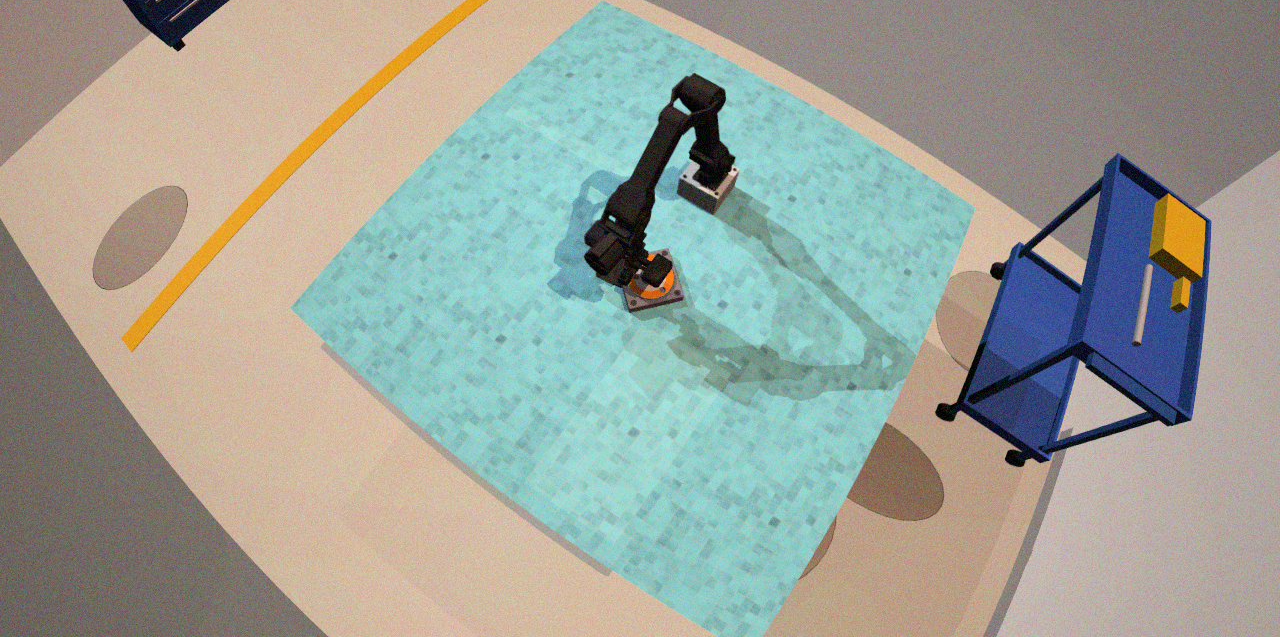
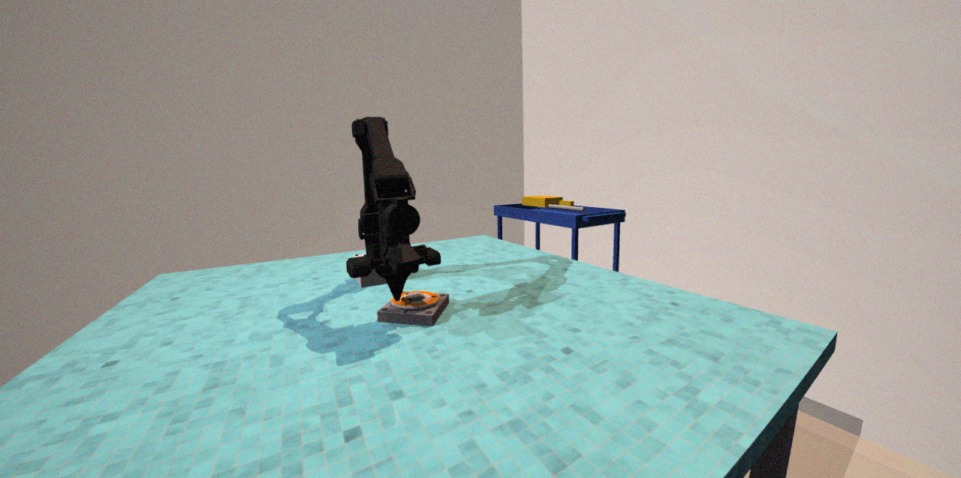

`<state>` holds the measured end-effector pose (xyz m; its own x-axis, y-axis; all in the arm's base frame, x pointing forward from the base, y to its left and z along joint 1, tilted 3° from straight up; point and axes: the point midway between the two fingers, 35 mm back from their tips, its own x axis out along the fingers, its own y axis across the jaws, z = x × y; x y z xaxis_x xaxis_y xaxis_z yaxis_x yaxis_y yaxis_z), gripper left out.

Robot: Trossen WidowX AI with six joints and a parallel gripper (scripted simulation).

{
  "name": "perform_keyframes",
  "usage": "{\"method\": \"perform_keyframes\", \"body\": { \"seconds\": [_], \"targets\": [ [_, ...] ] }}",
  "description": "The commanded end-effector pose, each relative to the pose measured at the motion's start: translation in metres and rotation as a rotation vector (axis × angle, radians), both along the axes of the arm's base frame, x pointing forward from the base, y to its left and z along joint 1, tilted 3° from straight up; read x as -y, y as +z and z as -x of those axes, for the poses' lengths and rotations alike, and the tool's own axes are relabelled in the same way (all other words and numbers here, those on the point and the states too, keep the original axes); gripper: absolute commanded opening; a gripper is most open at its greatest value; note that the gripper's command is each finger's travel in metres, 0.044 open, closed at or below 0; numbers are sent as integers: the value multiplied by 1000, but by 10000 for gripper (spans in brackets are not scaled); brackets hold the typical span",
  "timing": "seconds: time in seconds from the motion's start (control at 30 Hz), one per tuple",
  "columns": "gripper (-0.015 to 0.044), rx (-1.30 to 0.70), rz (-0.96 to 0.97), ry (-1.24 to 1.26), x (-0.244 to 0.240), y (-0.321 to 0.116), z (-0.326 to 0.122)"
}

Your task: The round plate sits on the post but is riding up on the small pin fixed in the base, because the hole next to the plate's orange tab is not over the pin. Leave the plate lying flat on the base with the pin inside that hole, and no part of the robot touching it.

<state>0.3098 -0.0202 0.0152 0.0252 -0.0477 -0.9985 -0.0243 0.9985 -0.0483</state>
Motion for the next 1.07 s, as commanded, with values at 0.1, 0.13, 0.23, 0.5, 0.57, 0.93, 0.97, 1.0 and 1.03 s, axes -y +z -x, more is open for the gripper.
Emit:
{"method": "perform_keyframes", "body": {
  "seconds": [0.1, 0.13, 0.23, 0.5, 0.57, 0.93, 0.97, 1.0, 1.03],
  "targets": [
    [0, 6, 0, -5, -2, 0, -5],
    [0, 6, 0, -5, -2, 1, -5],
    [0, 6, 0, -5, -3, 17, -5],
    [0, 2, 0, 1, -4, 35, 1],
    [0, 2, 0, 1, -4, 35, 1],
    [0, 2, 0, 1, -4, 35, 1],
    [0, 2, 0, 1, -4, 35, 1],
    [0, 2, 0, 1, -4, 35, 1],
    [0, 2, 0, 1, -4, 35, 1]
  ]
}}
